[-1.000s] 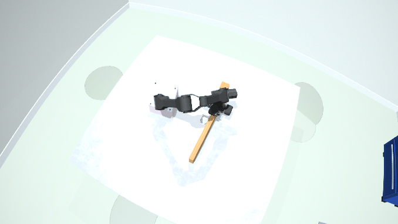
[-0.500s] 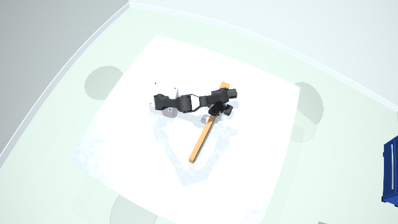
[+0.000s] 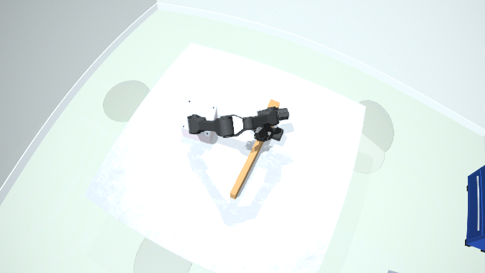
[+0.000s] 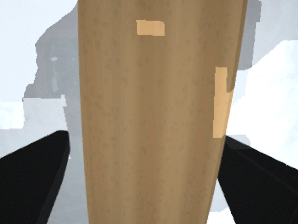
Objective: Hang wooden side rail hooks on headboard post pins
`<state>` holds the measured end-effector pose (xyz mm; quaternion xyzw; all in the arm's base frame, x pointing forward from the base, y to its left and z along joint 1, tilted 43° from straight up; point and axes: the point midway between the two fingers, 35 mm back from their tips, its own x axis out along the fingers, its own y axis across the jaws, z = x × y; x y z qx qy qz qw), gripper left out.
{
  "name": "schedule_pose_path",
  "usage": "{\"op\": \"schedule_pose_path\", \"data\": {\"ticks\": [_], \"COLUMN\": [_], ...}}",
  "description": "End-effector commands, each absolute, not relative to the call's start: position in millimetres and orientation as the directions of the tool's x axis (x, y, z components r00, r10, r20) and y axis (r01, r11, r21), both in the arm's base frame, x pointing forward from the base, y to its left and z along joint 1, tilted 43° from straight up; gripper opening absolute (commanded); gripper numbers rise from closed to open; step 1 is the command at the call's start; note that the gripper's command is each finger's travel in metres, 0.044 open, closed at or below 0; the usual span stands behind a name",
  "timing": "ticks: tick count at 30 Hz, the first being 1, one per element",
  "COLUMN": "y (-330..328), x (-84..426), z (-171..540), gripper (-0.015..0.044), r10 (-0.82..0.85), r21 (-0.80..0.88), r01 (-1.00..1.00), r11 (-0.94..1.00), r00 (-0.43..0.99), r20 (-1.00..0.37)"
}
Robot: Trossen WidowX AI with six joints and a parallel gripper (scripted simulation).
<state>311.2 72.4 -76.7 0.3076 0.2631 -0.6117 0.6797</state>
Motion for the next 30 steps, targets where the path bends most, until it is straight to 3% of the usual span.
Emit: {"op": "schedule_pose_path", "data": {"ticks": [1, 3, 30], "y": [82.3, 93.4, 78.4], "x": [310.4, 308.1, 306.2], "z": [-67.0, -54.7, -31.7], "gripper": [0.0394, 0.0440, 0.0440], "r10": [-0.664, -0.660, -0.659], "r21": [0.100, 0.102, 0.100], "r01": [0.993, 0.993, 0.993], "r11": [0.065, 0.067, 0.060], "r00": [0.118, 0.120, 0.114], "r20": [-0.738, -0.741, -0.743]}}
